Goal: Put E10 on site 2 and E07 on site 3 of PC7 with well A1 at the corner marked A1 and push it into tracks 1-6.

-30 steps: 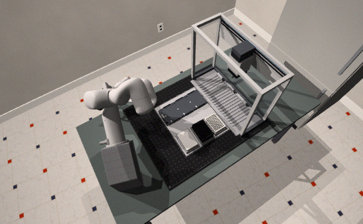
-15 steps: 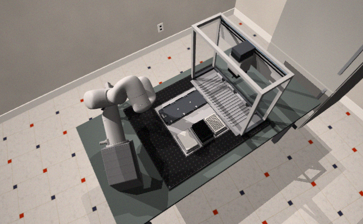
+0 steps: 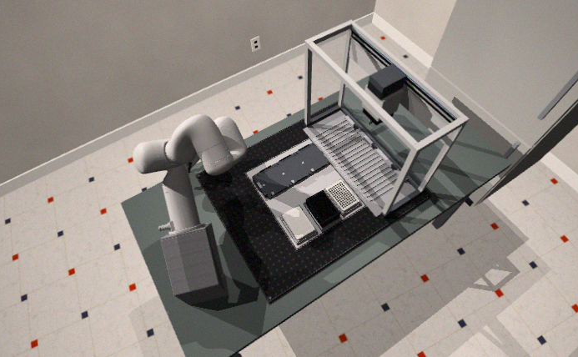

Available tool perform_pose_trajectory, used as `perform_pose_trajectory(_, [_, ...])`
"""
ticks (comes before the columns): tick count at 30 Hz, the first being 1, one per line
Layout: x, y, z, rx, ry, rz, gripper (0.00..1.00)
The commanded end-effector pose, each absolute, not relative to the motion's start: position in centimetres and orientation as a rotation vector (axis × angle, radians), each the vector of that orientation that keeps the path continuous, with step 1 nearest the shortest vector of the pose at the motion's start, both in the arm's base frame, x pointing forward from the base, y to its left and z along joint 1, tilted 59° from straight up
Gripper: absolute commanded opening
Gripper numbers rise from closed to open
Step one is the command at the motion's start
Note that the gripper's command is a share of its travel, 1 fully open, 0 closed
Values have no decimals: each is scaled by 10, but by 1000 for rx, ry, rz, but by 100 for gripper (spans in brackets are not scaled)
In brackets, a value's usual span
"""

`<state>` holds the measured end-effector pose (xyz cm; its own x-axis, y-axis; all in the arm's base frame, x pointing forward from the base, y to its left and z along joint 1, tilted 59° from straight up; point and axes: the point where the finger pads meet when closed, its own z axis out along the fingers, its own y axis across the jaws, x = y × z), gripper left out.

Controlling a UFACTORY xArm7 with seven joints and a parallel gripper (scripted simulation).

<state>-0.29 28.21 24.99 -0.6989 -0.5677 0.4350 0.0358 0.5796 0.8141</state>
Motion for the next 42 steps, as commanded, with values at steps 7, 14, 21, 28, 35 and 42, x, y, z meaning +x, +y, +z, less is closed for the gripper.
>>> perform_pose_trajectory(7, [39, 279, 239, 302, -2189, -1085, 100])
perform_pose_trajectory(14, [63, 275, 235, 229, -2230, -1071, 100])
perform_pose_trajectory(21, [88, 269, 230, 119, -2284, -1050, 100])
perform_pose_trajectory(28, [111, 262, 227, 40, -2318, -1035, 100])
perform_pose_trajectory(35, [132, 255, 225, 8, -2331, -1029, 100])
perform_pose_trajectory(42, [160, 242, 224, -101, -2370, -1009, 100])
